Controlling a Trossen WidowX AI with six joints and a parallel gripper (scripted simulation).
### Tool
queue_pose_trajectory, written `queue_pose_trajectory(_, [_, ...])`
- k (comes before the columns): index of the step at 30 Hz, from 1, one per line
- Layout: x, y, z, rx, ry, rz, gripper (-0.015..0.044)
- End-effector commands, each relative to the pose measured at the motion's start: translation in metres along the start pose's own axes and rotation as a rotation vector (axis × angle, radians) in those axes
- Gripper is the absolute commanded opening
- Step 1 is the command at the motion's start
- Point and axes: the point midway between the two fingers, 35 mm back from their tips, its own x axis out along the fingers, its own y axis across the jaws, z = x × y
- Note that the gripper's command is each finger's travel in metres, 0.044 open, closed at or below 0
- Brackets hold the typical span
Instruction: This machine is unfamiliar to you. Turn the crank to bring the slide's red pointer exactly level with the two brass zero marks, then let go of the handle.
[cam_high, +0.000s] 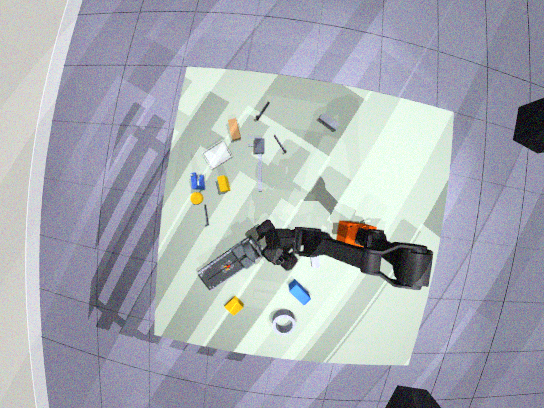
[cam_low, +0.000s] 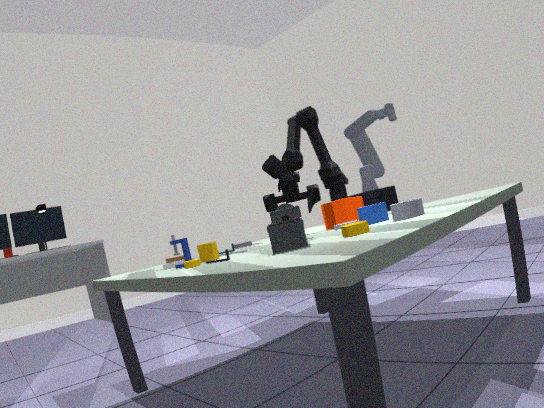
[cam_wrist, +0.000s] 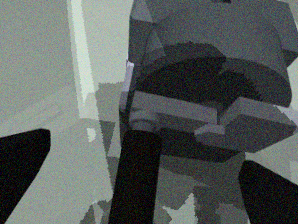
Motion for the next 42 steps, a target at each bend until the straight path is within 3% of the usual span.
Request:
queue_pose_trajectory(1, [0.0053, 0.0025, -0.0084, 0.004, 0.009, 0.01, 0.044])
queue_pose_trajectory(6, [0.0085, 0.003, -0.0124, 0.004, 0.009, 0.01, 0.044])
queue_pose_trajectory(23, [0.0085, 0.003, -0.0124, 0.004, 0.009, 0.01, 0.0])
queue_pose_trajectory(42, [-0.0003, 0.0015, -0.0028, 0.004, 0.009, 0.01, 0.0])
